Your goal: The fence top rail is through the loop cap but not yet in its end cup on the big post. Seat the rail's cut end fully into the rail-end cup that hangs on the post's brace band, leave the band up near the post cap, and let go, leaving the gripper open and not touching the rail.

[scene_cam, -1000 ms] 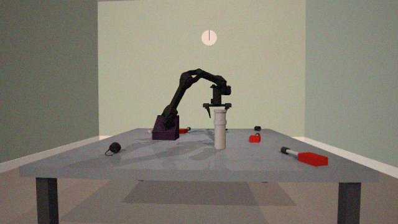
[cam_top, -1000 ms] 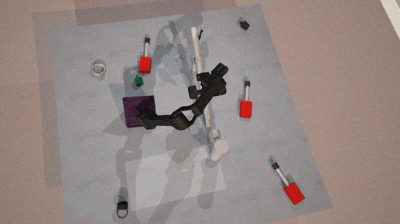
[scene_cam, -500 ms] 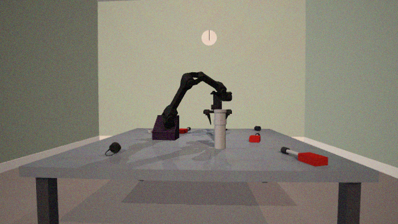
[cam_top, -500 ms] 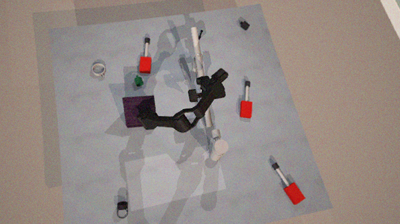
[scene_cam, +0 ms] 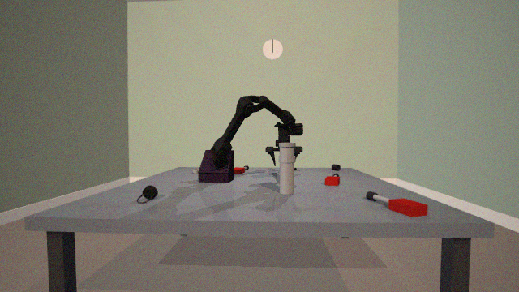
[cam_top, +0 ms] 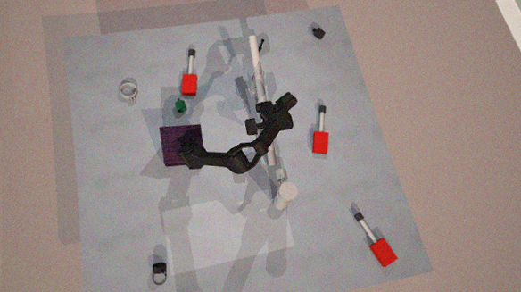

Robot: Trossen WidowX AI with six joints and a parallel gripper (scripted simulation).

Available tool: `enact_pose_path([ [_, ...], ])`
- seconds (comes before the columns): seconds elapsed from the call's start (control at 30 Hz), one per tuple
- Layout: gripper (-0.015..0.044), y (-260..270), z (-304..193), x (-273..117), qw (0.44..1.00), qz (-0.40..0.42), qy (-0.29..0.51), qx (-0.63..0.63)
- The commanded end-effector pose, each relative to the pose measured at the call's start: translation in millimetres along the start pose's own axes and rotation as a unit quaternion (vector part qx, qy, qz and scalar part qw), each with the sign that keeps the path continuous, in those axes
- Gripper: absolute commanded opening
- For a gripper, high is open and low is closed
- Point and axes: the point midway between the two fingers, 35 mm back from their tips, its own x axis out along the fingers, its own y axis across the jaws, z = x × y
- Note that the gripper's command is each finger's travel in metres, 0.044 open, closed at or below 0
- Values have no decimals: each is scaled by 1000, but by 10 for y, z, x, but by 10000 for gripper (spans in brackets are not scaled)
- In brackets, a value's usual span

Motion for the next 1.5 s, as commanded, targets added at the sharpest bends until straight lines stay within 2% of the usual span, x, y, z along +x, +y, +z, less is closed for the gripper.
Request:
enact_pose_path([
  [0.0, 440, 22, -1, 91, 1000, 4, 4, -4],
  [0.87, 440, 41, -16, 469, 1000, 4, 5, -4],
  [1.13, 230, 38, -14, 470, 1000, 4, 5, -4],
  [1.47, 163, 38, -14, 470, 1000, 4, 5, -4],
])
